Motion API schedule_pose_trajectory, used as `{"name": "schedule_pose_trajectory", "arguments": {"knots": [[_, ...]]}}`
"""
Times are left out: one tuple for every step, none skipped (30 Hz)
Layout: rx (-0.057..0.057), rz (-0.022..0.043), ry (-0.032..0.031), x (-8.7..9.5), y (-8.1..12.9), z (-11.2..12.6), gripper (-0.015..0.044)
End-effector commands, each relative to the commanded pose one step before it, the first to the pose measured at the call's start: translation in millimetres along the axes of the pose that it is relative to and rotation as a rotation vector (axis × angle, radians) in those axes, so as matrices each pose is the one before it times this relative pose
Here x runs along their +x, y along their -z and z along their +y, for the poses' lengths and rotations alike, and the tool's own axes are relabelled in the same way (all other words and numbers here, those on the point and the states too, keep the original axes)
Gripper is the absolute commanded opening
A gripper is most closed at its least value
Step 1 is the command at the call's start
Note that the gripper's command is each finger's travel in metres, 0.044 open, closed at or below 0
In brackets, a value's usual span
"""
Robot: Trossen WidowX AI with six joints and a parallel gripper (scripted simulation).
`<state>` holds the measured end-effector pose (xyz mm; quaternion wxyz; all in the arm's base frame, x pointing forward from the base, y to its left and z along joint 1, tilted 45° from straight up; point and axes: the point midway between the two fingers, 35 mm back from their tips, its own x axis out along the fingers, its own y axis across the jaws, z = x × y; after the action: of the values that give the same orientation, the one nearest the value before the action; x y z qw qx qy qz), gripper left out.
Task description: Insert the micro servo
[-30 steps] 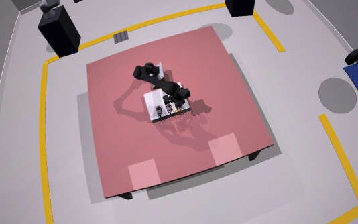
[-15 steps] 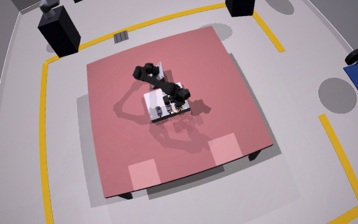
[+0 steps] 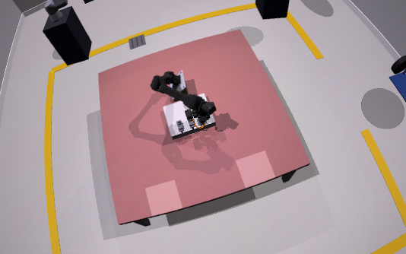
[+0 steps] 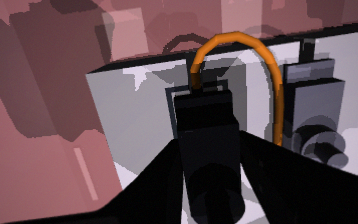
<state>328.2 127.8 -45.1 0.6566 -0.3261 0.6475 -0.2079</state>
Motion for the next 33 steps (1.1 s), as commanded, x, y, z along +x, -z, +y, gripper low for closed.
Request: {"name": "schedule_pose_trajectory", "arguments": {"knots": [[-0.005, -0.00236, 0.00445, 3.51, -0.13, -0.21, 0.0], [0.0, -0.00001, 0.00004, 1.03, 0.0, -0.01, 0.0], [0.0, 0.0, 0.00003, 0.75, 0.0, -0.01, 0.0], [0.0, 0.0, 0.00002, 0.61, 0.0, 0.0, 0.0], [0.0, 0.0, 0.00003, 0.76, 0.0, -0.01, 0.0], [0.0, -0.00001, 0.00003, 0.88, 0.0, -0.01, 0.0], [0.0, -0.00001, 0.00004, 1.02, 0.0, -0.01, 0.0], [0.0, 0.0, 0.00003, 0.74, 0.0, -0.01, 0.0], [0.0, 0.0, 0.00002, 0.61, 0.0, 0.0, 0.0], [0.0, 0.0, 0.00003, 0.76, 0.0, -0.01, 0.0], [0.0, -0.00001, 0.00003, 0.88, 0.0, -0.01, 0.0], [0.0, -0.00001, 0.00004, 1.02, 0.0, -0.01, 0.0], [0.0, -0.00001, 0.00004, 1.01, 0.0, -0.01, 0.0], [0.0, 0.0, 0.00004, 1.05, 0.0, -0.01, 0.0], [0.0, 0.0, 0.00003, 0.7, 0.0, -0.01, 0.0], [0.0, 0.0, 0.00002, 0.59, 0.0, 0.0, 0.0], [0.0, 0.0, 0.00003, 0.75, 0.0, -0.01, 0.0], [0.0, 0.0, 0.00003, 0.88, 0.0, -0.01, 0.0], [0.0, 0.0, 0.00004, 1.03, 0.0, -0.01, 0.0], [0.0, -0.00001, 0.00004, 1.02, 0.0, -0.01, 0.0], [0.0, 0.0, 0.00004, 1.05, 0.0, -0.01, 0.0], [0.0, 0.0, 0.00003, 0.7, 0.0, -0.01, 0.0], [0.0, 0.0, 0.00002, 0.59, 0.0, 0.0, 0.0], [0.0, 0.0, 0.00003, 0.75, 0.0, -0.01, 0.0], [0.0, 0.0, 0.00003, 0.88, 0.0, -0.01, 0.0], [0.0, 0.0, 0.00004, 1.03, 0.0, -0.01, 0.0], [0.0, 0.0, 0.00004, 1.02, 0.0, -0.01, 0.0], [0.0, 0.0, 0.00004, 1.05, 0.0, -0.01, 0.0], [0.0, 0.0, 0.00003, 0.7, 0.0, -0.01, 0.0], [0.0, 0.0, 0.00002, 0.59, 0.0, 0.0, 0.0], [0.0, 0.0, 0.00003, 0.75, 0.0, -0.01, 0.0], [0.0, 0.0, 0.00003, 0.88, 0.0, -0.01, 0.0], [0.0, 0.0, 0.00004, 1.03, 0.0, -0.01, 0.0]]}}
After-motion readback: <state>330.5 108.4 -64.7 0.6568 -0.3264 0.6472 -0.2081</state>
